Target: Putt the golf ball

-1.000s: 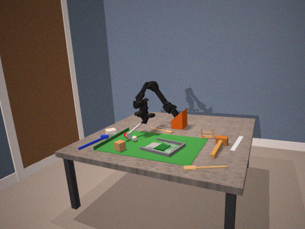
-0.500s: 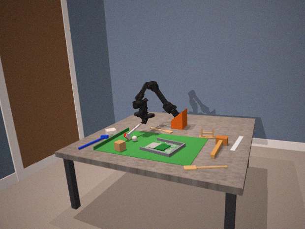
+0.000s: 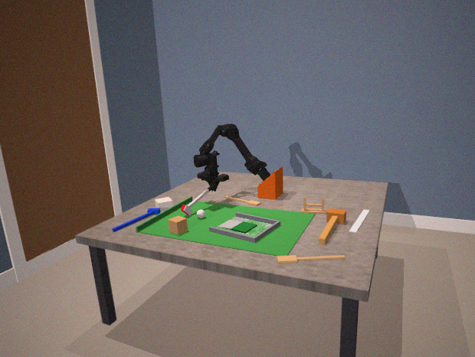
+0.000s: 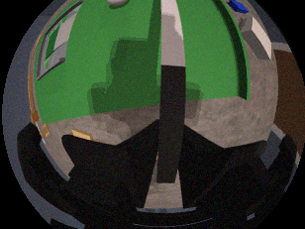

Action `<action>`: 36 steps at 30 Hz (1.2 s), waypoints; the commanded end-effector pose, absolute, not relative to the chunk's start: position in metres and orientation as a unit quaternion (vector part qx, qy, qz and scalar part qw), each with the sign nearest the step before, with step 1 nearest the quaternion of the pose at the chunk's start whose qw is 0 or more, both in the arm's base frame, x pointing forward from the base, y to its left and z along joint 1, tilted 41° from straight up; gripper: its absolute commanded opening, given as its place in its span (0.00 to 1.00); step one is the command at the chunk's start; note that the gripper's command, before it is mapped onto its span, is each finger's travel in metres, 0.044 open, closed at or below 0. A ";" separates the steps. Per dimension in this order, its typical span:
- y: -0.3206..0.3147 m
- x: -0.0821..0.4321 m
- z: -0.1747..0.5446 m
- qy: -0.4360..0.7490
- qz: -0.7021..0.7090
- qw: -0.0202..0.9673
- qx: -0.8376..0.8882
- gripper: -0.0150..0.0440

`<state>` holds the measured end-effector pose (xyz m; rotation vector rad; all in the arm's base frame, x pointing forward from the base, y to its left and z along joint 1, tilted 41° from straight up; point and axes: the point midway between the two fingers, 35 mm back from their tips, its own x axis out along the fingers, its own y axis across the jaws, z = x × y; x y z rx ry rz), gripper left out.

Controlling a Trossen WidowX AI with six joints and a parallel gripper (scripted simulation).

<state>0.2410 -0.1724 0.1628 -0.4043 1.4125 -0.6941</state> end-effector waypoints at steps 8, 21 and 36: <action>-0.107 0.266 0.105 0.632 -0.306 0.690 -0.174 0.25; -0.063 0.269 0.085 0.629 -0.309 0.691 -0.177 0.25; -0.037 0.268 0.115 0.631 -0.309 0.689 -0.179 0.25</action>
